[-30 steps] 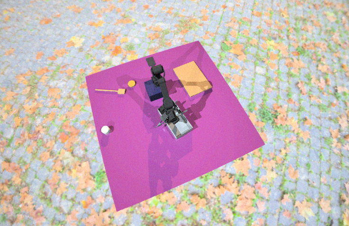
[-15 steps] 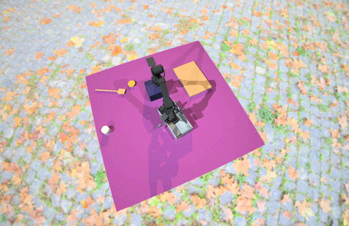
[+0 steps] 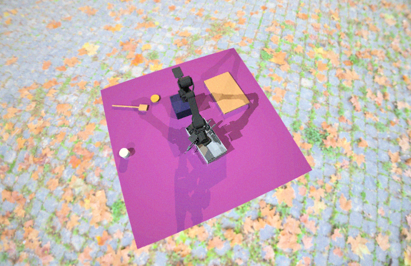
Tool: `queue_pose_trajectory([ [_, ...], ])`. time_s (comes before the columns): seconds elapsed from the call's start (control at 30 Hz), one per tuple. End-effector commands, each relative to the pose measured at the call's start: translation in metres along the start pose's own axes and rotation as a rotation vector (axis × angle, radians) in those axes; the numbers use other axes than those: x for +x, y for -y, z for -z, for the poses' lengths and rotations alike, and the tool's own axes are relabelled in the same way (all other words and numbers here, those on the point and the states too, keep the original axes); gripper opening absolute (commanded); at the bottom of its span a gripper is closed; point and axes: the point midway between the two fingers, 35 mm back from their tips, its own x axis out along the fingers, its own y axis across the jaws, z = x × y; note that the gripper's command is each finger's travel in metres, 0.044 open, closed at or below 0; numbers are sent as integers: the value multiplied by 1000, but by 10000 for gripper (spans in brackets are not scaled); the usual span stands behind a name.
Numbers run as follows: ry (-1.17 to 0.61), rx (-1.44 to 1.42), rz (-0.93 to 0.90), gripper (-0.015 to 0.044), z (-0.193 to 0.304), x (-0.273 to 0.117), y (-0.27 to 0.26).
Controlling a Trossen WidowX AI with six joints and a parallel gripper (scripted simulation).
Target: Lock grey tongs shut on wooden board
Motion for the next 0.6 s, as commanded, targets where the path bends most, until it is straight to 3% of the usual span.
queue_pose_trajectory([
  [0.0, 0, 0, 1, 167, 0, 0, 0],
  [0.57, 0, 0, 1, 53, 0, 0, 0],
])
